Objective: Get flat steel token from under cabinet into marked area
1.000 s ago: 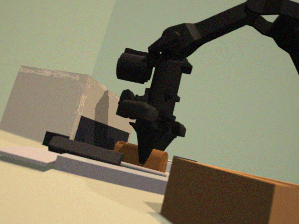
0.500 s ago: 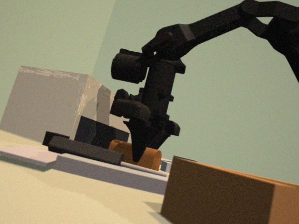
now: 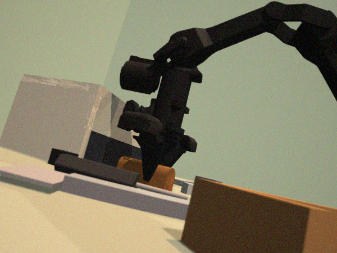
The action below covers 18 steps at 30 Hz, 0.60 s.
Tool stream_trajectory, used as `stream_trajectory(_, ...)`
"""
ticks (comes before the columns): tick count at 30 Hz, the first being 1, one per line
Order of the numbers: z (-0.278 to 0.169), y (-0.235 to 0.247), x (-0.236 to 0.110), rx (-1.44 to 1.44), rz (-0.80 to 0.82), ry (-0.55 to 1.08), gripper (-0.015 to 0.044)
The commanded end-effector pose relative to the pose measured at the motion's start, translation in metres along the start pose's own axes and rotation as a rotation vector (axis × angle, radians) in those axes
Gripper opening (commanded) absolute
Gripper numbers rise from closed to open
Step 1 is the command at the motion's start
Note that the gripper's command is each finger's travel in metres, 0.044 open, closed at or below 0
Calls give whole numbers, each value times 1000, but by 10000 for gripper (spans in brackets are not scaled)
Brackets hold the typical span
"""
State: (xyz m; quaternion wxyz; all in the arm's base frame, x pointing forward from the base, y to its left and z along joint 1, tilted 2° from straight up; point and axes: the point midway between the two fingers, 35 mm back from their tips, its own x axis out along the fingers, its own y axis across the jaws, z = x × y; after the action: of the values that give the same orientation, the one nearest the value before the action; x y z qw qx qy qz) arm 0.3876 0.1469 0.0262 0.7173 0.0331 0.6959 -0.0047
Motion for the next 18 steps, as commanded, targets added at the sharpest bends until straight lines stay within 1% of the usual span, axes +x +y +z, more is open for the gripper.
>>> stream_trajectory(1, 5, 0, 0, -5, 2, -1, 0)
stream_trajectory(12, 14, 0, 0, -5, 2, -2, 0)
stream_trajectory(18, 15, -9, 1, -5, 1, -3, 0)
